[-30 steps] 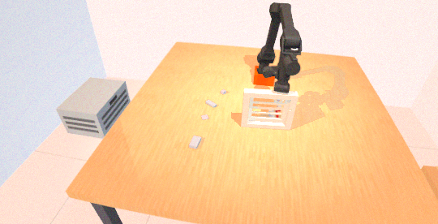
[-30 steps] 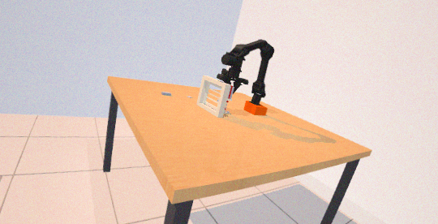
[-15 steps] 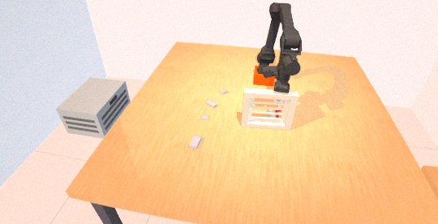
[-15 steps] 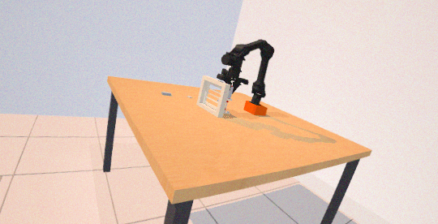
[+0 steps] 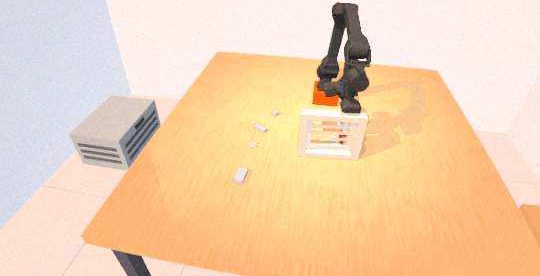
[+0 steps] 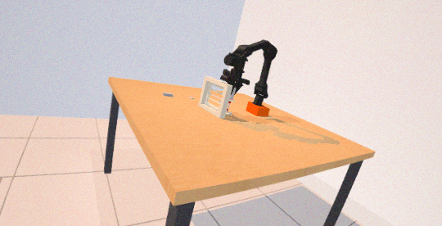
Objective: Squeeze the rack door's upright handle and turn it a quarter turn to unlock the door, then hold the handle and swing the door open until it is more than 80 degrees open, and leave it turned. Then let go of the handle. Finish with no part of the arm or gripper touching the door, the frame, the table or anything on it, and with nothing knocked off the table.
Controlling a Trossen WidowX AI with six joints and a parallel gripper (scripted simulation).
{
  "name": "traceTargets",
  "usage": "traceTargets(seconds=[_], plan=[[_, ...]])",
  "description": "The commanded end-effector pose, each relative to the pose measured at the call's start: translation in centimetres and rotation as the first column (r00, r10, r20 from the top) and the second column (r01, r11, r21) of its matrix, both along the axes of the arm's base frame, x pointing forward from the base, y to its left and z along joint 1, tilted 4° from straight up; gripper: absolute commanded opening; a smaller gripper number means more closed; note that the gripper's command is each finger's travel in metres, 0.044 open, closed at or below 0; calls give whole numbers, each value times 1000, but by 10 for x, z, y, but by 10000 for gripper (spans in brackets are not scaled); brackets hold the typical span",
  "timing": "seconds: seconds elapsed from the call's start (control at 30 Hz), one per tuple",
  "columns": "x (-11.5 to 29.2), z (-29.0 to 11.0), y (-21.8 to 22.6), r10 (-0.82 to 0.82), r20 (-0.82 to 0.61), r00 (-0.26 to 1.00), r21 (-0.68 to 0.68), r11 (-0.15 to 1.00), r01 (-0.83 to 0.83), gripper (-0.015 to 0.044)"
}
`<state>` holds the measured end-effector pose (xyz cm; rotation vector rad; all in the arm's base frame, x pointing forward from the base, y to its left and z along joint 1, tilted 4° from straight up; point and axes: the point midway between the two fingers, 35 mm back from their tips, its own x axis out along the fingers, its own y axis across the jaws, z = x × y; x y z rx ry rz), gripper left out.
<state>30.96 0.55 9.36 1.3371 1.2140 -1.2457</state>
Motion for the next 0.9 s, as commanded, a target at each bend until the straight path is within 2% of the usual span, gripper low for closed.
traceTargets(seconds=[0.0, 0.87], plan=[[-6, -1, -3, 73, -4, 997, -5, 997, -73, 17], [-45, -3, -24, 509, 22, 861, -13, 861, -508, 17]])
